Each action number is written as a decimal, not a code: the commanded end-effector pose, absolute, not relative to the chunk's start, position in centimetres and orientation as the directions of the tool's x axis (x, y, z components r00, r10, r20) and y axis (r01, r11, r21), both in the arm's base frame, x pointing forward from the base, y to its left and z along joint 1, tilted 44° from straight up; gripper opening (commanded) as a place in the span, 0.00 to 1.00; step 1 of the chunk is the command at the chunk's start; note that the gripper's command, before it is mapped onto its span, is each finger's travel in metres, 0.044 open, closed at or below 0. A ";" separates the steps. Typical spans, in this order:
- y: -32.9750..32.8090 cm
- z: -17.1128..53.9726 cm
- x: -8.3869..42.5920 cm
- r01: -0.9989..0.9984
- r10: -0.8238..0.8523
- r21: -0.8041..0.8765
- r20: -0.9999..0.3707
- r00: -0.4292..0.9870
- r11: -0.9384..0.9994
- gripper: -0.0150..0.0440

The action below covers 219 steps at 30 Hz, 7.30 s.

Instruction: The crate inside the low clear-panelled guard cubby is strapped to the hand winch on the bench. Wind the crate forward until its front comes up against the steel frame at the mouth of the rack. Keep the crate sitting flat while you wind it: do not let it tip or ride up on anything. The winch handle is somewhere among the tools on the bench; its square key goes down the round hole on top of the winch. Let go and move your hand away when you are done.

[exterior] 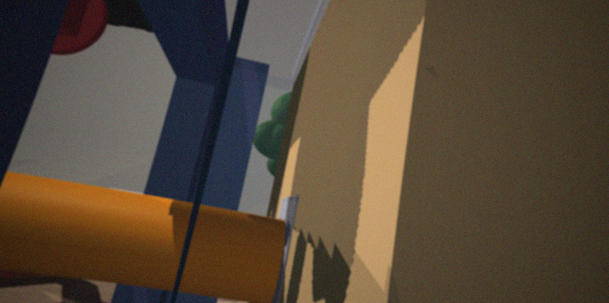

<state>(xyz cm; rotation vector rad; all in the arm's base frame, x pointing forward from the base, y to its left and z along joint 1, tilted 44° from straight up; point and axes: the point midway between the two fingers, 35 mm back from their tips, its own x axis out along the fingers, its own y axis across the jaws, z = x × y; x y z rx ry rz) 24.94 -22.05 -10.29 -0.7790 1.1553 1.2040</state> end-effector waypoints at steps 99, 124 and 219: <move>-16.7 -6.8 15.7 -0.965 0.325 0.132 -0.944 -0.052 0.227 0.25; -16.9 -7.1 13.1 -0.965 0.325 0.133 -0.944 -0.054 0.227 0.25; -21.7 -12.0 5.9 -0.964 0.318 0.137 -0.946 -0.059 0.228 0.25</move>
